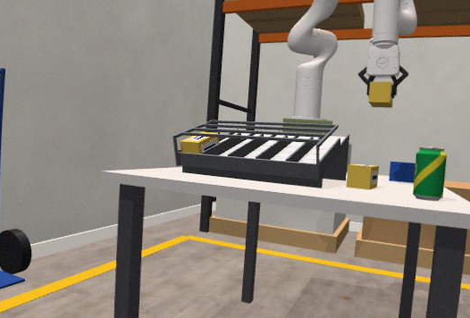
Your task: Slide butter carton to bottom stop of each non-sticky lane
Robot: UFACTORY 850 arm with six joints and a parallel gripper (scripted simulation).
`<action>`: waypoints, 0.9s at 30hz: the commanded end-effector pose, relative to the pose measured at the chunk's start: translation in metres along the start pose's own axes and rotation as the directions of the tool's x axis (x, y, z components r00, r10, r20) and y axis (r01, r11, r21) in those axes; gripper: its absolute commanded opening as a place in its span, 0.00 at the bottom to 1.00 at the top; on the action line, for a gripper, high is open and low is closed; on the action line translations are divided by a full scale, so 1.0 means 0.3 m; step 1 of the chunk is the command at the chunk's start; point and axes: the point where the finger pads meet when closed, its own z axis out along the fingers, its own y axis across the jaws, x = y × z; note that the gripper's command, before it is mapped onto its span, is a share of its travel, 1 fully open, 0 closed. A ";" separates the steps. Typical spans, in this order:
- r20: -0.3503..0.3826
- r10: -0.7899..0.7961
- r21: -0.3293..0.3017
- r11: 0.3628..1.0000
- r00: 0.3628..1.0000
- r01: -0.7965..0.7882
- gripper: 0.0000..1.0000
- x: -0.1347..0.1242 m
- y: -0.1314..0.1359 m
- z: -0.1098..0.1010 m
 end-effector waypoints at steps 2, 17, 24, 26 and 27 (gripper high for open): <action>0.002 0.000 -0.002 1.000 1.000 0.000 0.00 -0.003 0.003 -0.004; 0.001 0.000 -0.001 1.000 1.000 0.000 0.00 -0.115 -0.621 -0.002; 0.001 0.000 0.004 1.000 1.000 0.000 0.00 -0.146 -0.846 0.002; 0.001 0.000 0.004 1.000 1.000 0.000 0.00 -0.158 -0.916 0.002; 0.001 0.000 0.004 1.000 1.000 0.000 0.00 -0.165 -0.951 0.002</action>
